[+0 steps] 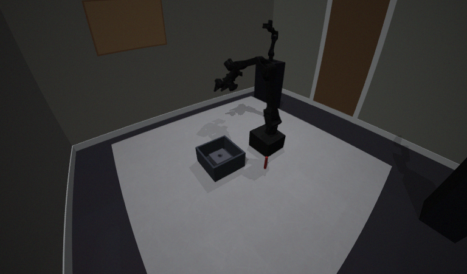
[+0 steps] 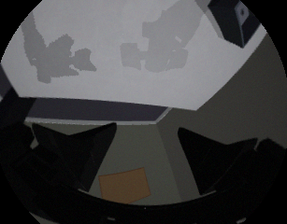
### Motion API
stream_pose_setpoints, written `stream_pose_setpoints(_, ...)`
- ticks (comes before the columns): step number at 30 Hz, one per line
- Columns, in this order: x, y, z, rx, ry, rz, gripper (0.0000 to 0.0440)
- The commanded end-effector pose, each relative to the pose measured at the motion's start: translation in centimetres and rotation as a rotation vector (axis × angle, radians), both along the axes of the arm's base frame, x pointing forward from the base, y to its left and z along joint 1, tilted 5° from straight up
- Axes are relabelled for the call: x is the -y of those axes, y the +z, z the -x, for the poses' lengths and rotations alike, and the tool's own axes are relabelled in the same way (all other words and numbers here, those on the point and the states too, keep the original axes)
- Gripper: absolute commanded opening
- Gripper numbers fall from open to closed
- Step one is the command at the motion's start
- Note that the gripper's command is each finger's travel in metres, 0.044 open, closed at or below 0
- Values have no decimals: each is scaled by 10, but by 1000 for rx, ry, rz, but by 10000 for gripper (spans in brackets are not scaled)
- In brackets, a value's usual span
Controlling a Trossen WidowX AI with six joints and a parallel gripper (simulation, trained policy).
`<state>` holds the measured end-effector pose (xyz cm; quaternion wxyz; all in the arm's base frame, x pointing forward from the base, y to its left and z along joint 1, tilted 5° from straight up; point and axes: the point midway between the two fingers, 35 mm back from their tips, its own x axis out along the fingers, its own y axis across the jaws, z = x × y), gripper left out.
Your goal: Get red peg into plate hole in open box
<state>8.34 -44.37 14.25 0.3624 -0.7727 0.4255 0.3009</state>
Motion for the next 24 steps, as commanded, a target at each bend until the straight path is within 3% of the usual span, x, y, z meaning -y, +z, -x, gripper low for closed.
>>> stream_pose_setpoints(1, -2, 1, -6, -5, 27, 9, 418)
stream_pose_setpoints(3, -7, 4, -22, -19, 88, 22, 440)
stream_pose_setpoints(24, -101, 7, -161, -333, 737, 163, 440)
